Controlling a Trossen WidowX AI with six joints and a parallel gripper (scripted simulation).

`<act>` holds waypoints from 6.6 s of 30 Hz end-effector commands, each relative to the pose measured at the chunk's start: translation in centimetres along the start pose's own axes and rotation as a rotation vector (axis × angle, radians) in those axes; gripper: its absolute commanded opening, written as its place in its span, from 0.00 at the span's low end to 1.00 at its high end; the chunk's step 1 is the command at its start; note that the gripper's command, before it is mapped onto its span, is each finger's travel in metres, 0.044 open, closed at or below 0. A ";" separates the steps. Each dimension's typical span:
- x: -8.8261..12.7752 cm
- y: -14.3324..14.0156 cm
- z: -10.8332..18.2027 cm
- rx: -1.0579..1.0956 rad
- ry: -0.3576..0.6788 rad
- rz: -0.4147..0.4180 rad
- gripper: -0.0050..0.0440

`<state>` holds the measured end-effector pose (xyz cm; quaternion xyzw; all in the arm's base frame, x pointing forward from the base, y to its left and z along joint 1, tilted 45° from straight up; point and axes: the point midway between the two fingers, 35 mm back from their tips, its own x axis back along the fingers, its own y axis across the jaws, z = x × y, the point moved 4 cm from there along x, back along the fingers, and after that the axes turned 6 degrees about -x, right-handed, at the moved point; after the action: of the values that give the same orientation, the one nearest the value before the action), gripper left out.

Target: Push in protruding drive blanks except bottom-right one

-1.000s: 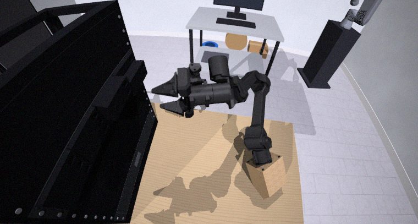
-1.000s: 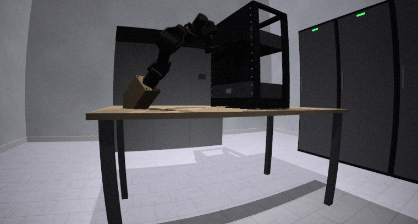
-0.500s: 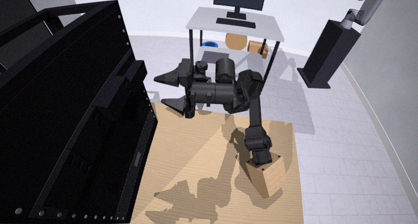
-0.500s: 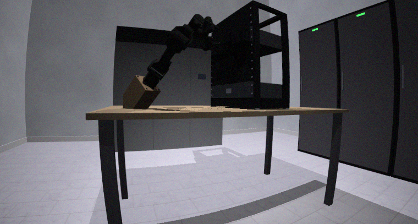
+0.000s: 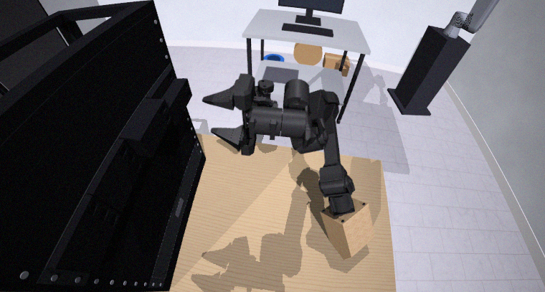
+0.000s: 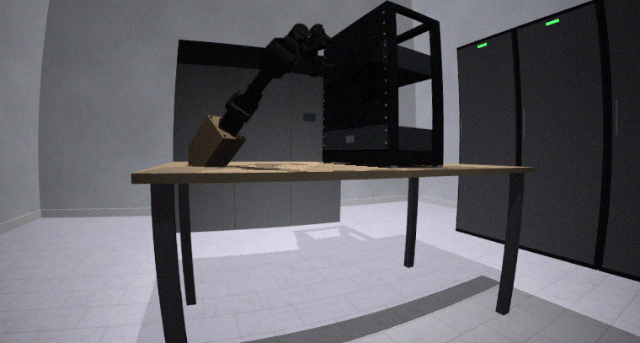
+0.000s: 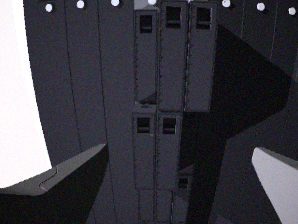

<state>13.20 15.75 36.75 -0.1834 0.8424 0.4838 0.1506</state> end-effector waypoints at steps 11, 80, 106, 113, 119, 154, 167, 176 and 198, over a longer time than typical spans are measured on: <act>0.0 0.1 0.2 -0.001 -0.003 0.002 1.00; -4.0 -2.2 4.1 -0.001 -0.003 0.002 1.00; -4.0 -2.2 4.1 -0.001 -0.003 0.002 0.10; -4.0 -2.2 4.1 -0.001 -0.003 0.002 0.10; -4.0 -2.2 4.1 -0.001 -0.003 0.002 0.10; -7.8 0.0 5.5 -0.001 -0.003 0.002 0.10; -7.9 0.0 5.5 -0.001 -0.003 0.002 0.10; -8.8 0.0 5.5 -0.001 -0.003 0.002 0.10; -9.8 0.0 5.5 -0.001 -0.003 0.002 0.10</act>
<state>22.03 22.06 37.70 -0.1791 0.8449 0.4823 0.1466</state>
